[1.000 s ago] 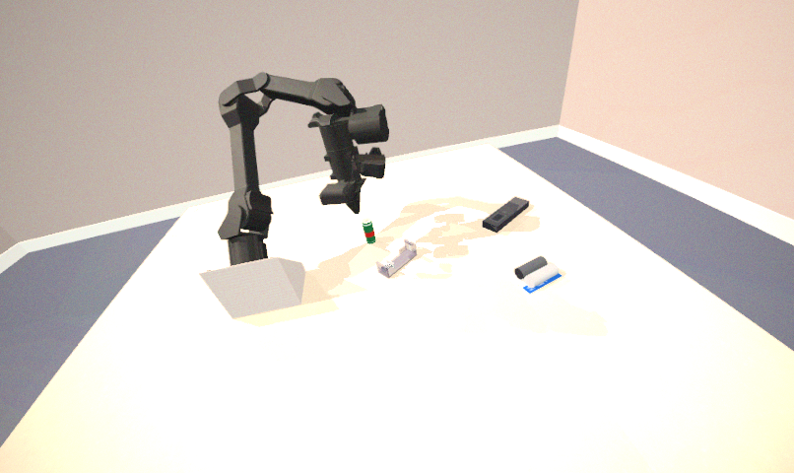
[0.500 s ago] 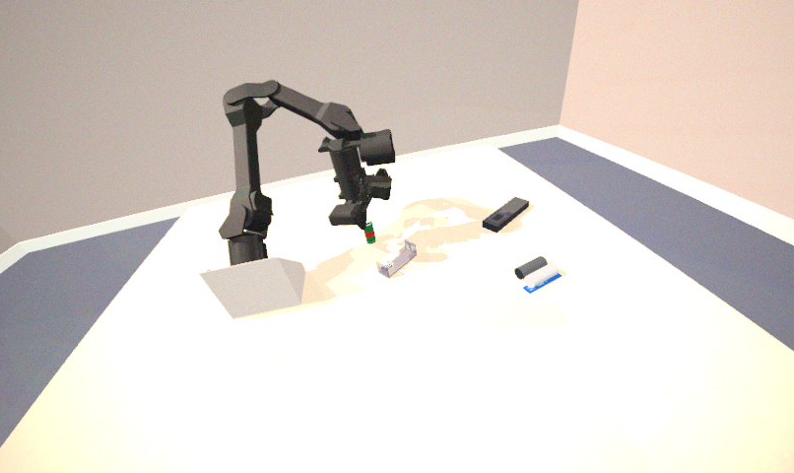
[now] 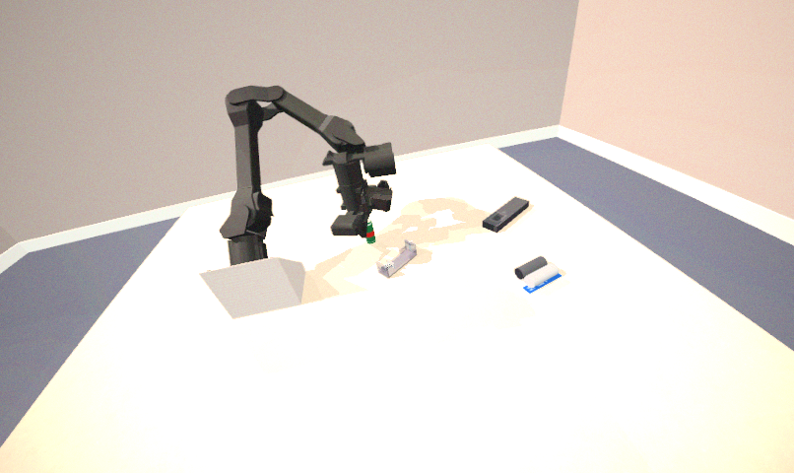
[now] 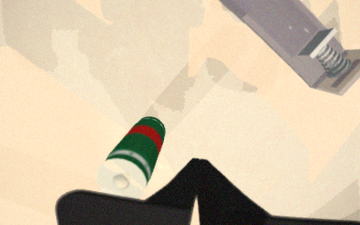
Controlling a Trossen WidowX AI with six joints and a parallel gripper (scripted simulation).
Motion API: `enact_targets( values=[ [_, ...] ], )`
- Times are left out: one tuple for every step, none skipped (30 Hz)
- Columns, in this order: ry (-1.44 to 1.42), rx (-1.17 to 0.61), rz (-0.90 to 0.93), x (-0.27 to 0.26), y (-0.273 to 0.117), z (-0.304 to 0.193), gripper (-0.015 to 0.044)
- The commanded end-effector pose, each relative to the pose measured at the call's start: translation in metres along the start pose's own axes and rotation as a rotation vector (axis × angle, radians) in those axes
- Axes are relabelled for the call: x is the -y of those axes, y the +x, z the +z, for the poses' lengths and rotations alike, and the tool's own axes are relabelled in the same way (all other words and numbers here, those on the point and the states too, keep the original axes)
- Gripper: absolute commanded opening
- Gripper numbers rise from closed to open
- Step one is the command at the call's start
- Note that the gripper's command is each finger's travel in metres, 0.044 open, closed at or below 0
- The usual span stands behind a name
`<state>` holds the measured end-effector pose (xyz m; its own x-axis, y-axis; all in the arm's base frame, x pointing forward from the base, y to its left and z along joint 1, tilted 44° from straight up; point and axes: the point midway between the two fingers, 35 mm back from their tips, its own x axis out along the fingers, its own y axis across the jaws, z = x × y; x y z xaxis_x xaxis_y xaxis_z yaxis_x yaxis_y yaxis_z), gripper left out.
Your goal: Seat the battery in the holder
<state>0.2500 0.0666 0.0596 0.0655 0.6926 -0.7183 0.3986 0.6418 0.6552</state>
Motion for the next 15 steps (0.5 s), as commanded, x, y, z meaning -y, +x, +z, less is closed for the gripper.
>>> enact_targets(
  values=[
    [-0.003, 0.007, 0.006, -0.008, -0.001, 0.002, 0.0],
    [-0.003, 0.007, 0.006, -0.01, -0.001, 0.002, 0.0],
    [-0.003, 0.007, 0.006, -0.011, -0.001, 0.002, 0.0],
    [-0.003, 0.007, 0.006, -0.013, -0.001, 0.003, 0.0],
    [-0.003, 0.007, 0.006, -0.015, -0.001, 0.003, 0.0],
    [-0.003, 0.007, 0.006, -0.016, -0.001, 0.003, 0.0],
    [-0.004, 0.007, 0.006, -0.018, -0.001, 0.003, 0.0],
    [-0.004, 0.007, 0.006, -0.019, -0.001, 0.003, 0.0],
    [-0.004, 0.007, 0.006, -0.021, -0.001, 0.003, 0.0],
    [-0.004, 0.007, 0.006, -0.022, -0.001, 0.003, 0.0],
    [-0.004, 0.007, 0.006, -0.024, -0.001, 0.003, 0.0],
    [-0.004, 0.007, 0.006, -0.026, -0.001, 0.003, 0.0],
    [-0.004, 0.007, 0.006, -0.027, -0.001, 0.003, 0.0],
    [-0.004, 0.007, 0.006, -0.029, -0.001, 0.003, 0.0],
    [-0.004, 0.007, 0.006, -0.03, -0.002, 0.003, 0.0]
  ],
)
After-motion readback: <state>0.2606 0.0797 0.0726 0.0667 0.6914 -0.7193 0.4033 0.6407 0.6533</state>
